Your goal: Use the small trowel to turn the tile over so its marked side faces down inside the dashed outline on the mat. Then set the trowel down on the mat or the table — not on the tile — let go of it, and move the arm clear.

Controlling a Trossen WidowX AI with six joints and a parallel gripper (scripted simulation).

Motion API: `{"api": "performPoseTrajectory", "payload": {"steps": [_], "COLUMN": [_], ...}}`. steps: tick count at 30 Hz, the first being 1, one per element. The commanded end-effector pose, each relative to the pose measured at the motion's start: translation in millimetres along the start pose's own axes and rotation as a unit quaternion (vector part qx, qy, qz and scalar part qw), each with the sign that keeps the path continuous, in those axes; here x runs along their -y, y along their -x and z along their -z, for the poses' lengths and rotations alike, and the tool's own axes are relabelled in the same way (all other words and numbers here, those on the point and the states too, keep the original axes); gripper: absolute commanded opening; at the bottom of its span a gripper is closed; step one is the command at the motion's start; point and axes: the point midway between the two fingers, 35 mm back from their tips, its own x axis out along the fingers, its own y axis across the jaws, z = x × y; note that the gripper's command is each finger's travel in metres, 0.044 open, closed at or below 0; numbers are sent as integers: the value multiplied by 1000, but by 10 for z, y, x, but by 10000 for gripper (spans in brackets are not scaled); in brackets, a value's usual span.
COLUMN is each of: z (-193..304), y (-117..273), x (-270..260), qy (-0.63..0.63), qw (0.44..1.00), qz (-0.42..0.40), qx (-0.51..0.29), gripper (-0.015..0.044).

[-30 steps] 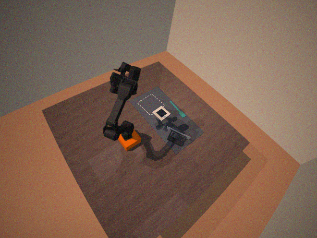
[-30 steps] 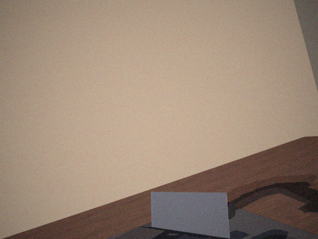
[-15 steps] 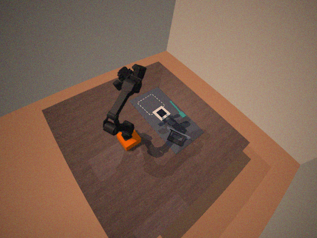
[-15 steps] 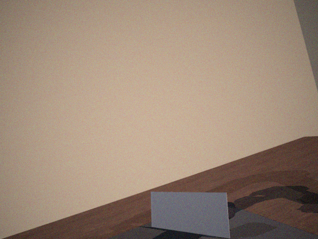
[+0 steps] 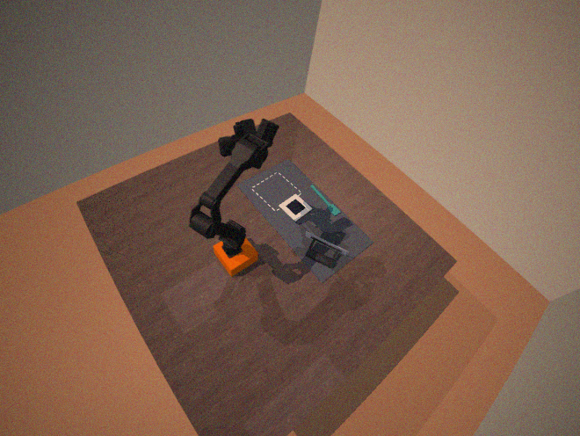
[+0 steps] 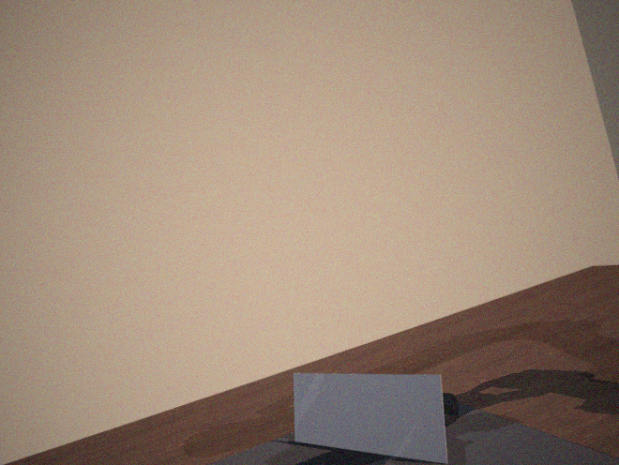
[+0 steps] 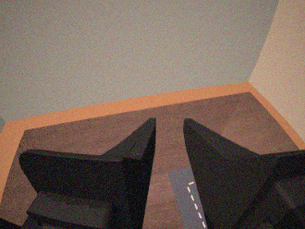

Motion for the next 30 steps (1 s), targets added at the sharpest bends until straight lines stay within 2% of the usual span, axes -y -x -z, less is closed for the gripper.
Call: {"api": "performPoseTrajectory", "payload": {"steps": [1,15,30], "z": [85,383,767], "y": [-23,-36,38], "x": [172,667,1148], "qy": [-74,-291,-505], "qw": [997,950,838], "qz": [25,105,196], "qx": [-17,-51,-59], "gripper": [100,100,100]}}
